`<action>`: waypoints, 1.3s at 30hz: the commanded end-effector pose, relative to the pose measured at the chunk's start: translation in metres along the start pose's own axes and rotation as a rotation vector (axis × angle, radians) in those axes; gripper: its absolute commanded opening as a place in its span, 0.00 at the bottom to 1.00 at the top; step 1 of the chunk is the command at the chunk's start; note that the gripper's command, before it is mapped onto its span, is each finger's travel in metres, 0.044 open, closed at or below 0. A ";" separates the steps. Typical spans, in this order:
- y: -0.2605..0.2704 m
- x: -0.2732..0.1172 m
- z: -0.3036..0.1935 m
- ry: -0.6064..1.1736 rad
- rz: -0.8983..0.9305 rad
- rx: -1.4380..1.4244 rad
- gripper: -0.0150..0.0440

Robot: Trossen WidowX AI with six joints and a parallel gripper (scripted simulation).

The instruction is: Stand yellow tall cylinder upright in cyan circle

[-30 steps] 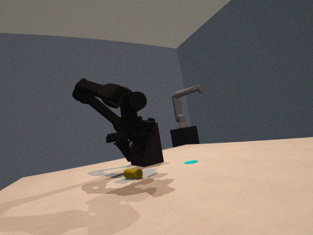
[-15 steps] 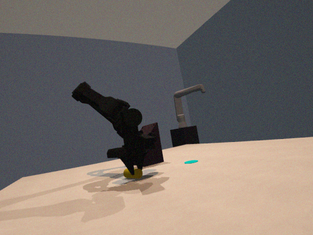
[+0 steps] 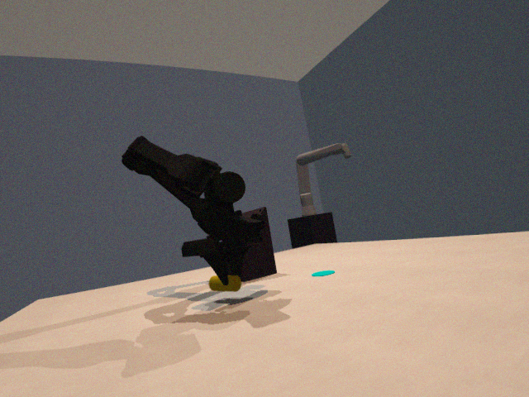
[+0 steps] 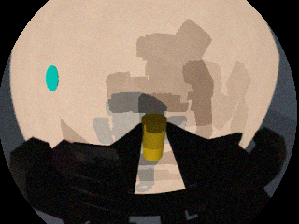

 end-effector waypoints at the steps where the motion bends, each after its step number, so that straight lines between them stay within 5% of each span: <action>1: 0.000 -0.012 0.002 -0.004 0.002 0.006 0.43; 25: -0.001 -0.086 -0.003 -0.002 -0.004 0.005 0.43; 39: 0.020 -0.093 0.007 -0.011 0.006 -0.125 0.43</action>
Point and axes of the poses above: the point midway between the two fingers, 35 mm back from their tips, its own x axis out along the fingers, its own y axis across the jaws, z = x × y, the point moved 5 cm from there along -x, back along the fingers, and after that the axes turned 15 degrees about x, right-handed, at the moved point
